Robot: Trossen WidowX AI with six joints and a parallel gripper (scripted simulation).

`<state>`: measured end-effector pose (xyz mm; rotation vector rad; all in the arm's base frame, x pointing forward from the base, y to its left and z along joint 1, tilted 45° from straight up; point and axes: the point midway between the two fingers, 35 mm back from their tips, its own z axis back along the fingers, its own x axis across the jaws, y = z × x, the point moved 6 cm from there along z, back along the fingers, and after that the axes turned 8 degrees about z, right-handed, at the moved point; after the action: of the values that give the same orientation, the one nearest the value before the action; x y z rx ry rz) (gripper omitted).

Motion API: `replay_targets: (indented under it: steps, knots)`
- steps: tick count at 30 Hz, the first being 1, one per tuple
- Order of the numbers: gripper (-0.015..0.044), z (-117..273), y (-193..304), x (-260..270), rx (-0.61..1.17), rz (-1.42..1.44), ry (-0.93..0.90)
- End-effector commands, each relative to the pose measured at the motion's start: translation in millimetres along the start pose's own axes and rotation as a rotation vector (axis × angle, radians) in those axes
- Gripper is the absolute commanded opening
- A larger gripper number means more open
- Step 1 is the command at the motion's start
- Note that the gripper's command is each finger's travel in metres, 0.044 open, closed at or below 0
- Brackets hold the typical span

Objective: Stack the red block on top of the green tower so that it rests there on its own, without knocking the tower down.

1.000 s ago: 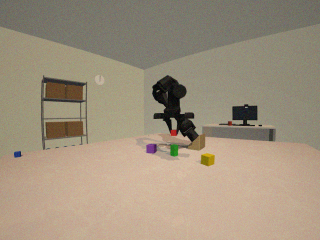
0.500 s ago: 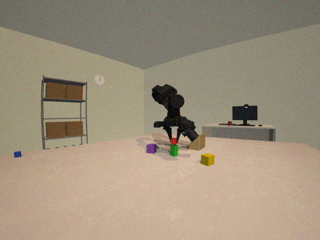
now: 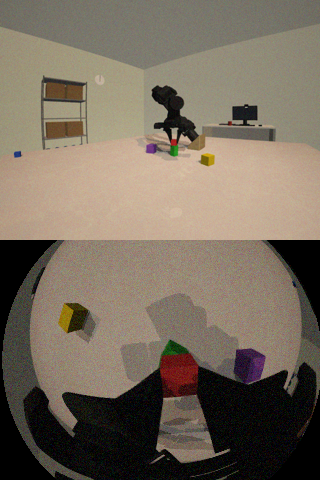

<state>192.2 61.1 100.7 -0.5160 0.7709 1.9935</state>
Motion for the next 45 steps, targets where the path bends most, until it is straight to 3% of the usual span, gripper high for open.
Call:
replay_targets:
  steps: [1, 14, 31, 45]
  knots:
    - [0.0000, -0.4, -0.1, -0.3, -0.002, 0.003, 0.004]
    - [0.0000, 3.3, -0.3, -0.1, -0.002, 0.003, 0.003]
    - [0.0440, 0.0, 0.0, 0.0, 0.000, 0.003, 0.001]
    - [0.0440, 0.0, 0.0, 0.0, 0.000, 0.003, 0.001]
